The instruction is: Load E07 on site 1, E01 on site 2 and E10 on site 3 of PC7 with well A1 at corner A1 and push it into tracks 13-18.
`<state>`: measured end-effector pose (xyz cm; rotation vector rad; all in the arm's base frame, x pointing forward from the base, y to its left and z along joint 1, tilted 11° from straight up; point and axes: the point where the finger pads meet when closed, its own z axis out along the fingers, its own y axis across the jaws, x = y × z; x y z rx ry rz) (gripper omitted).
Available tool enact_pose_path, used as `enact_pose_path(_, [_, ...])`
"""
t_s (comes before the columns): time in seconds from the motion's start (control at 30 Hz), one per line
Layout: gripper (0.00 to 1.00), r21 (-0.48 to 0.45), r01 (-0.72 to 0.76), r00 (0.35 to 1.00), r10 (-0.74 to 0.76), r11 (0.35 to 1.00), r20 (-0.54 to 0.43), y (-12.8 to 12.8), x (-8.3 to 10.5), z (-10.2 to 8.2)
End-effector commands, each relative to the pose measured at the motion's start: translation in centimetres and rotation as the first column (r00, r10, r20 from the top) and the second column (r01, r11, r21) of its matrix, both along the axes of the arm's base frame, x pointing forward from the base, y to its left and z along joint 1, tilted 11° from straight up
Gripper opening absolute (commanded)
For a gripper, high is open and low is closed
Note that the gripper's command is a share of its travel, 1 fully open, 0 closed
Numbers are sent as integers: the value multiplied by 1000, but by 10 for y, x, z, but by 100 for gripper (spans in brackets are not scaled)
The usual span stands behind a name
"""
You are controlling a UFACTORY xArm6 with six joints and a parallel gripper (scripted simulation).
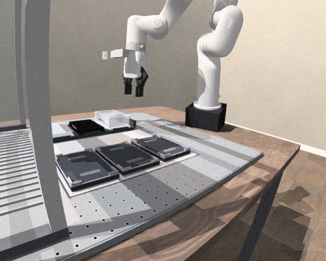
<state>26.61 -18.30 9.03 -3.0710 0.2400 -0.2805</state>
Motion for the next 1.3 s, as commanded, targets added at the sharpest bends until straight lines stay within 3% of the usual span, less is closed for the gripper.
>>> enact_pose_path(0.0, [82, -2, 0, 1000, 0, 1000, 2, 0, 1, -4])
enact_pose_path(1.27, [82, -1, 0, 1000, 0, 1000, 2, 2, 12, -60])
